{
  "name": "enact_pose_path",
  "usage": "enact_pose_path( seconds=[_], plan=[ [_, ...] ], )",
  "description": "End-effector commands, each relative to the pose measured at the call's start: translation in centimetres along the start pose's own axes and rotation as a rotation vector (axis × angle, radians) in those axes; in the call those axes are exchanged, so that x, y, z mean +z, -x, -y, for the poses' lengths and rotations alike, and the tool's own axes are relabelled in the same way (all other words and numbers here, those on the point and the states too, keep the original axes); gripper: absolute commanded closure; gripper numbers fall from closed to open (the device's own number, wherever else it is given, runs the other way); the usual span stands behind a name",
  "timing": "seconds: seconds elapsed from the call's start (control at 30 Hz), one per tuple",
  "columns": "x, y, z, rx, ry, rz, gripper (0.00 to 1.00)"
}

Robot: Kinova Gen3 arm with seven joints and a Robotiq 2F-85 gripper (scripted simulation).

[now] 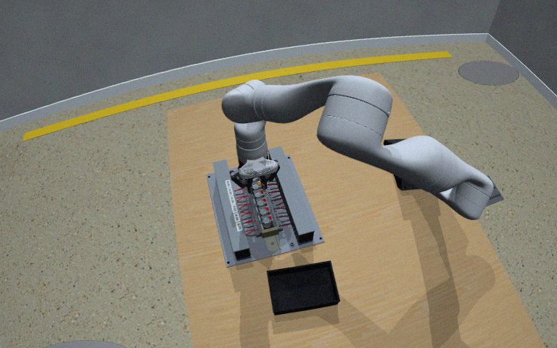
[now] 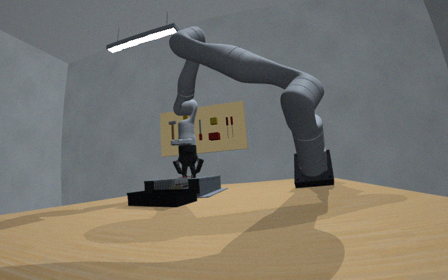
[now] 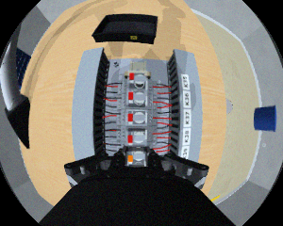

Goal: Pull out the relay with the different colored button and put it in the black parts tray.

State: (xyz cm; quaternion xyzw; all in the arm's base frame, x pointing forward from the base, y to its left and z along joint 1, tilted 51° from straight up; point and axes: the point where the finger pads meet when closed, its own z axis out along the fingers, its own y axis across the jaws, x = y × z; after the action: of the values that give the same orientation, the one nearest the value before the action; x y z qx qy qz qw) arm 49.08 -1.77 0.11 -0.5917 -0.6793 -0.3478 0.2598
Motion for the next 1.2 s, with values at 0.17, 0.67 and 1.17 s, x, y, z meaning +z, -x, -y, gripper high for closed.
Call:
enact_pose_path(
  seconds=[0.17,0.67,1.17],
  plan=[
    [-0.08,0.04,-0.03,0.0,0.001,0.001,1.0],
    [-0.16,0.04,-0.03,0.0,0.001,0.001,1.0],
    [-0.57,0.04,-0.04,0.0,0.001,0.001,1.0]
  ],
)
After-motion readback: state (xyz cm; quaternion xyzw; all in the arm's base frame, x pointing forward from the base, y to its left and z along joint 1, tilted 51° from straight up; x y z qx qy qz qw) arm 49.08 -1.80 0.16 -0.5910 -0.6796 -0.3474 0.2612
